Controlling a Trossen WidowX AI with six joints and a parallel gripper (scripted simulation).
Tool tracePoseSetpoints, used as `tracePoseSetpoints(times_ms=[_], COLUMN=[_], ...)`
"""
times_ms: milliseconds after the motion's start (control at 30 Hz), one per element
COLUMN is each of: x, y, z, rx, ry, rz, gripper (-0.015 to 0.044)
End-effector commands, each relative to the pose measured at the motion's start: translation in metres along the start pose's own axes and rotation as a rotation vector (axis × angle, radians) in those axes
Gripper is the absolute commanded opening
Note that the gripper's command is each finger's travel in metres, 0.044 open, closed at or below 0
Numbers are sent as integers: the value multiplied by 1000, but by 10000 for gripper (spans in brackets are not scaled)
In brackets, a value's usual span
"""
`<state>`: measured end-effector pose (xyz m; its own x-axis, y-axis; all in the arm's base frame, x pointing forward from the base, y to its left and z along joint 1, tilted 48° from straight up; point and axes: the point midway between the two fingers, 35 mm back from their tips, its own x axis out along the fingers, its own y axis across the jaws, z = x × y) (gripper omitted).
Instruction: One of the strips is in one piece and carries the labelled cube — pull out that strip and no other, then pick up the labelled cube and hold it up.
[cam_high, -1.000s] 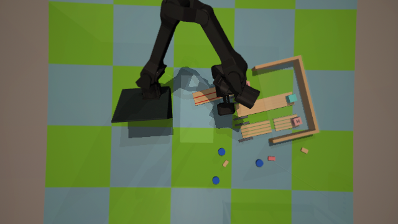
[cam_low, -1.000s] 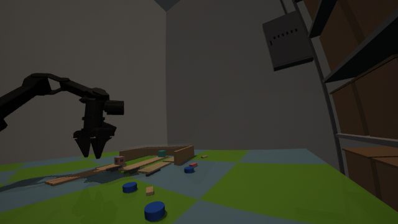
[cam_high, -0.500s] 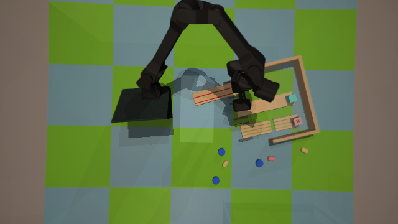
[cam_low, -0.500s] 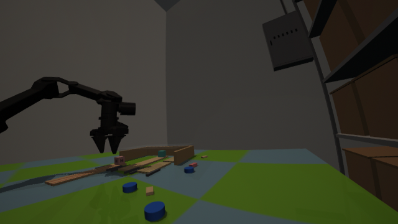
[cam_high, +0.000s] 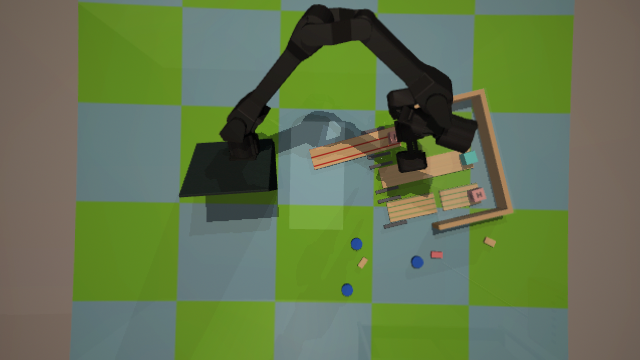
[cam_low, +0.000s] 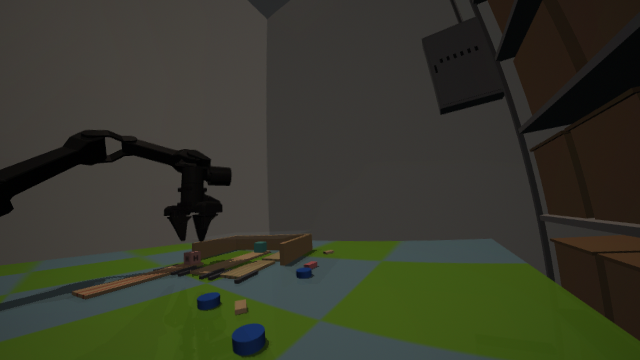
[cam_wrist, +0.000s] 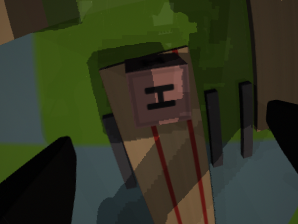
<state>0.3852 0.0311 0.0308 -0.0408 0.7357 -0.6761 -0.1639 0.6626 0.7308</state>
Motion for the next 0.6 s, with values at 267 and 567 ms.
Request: tracePoseSetpoints(times_ms=[267, 567], x=[16, 31], y=[1, 1], z=[3, 3], rx=[7, 7], ry=[0, -1], rz=[4, 4], gripper=[250, 250])
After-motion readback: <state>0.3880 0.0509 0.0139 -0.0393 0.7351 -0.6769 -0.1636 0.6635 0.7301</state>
